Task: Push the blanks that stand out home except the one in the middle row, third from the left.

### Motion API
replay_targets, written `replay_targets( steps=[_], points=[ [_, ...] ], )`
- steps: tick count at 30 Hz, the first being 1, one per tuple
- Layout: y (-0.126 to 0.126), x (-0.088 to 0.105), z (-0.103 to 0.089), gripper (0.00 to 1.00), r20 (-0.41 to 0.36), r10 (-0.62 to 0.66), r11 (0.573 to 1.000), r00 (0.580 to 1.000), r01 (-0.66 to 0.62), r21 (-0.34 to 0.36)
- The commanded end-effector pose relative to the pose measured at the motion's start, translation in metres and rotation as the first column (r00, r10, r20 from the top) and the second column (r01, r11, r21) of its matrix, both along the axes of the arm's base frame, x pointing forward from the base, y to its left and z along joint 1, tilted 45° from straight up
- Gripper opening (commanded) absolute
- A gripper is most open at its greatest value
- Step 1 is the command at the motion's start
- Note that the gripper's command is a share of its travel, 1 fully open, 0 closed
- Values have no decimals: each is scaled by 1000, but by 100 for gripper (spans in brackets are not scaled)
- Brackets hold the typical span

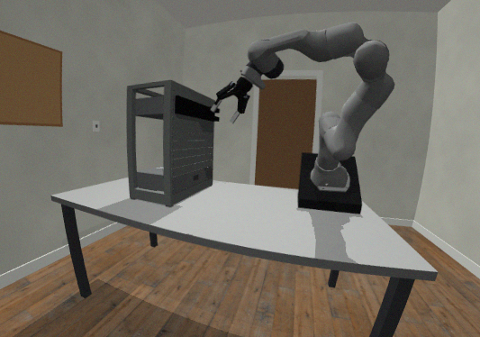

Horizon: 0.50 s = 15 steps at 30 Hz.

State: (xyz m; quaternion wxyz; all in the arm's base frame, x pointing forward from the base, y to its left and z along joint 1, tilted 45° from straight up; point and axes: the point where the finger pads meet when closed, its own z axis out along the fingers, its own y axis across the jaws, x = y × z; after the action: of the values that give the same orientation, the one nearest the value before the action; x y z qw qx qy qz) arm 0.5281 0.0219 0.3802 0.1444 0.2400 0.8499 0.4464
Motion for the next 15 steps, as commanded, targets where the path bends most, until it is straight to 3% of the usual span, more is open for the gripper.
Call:
replay_targets(
  steps=[1, 6, 12, 15],
  points=[
    [-13, 10, 15, 100, 128, -17, 997, 992, 7, 74],
    [-42, 16, 28, 100, 179, -141, 969, 974, 99, 226],
    [-80, 21, 33, 100, 193, -297, 897, 935, 204, 392],
    [-87, 21, 33, 100, 190, -323, 881, 927, 221, 417]
  ],
)
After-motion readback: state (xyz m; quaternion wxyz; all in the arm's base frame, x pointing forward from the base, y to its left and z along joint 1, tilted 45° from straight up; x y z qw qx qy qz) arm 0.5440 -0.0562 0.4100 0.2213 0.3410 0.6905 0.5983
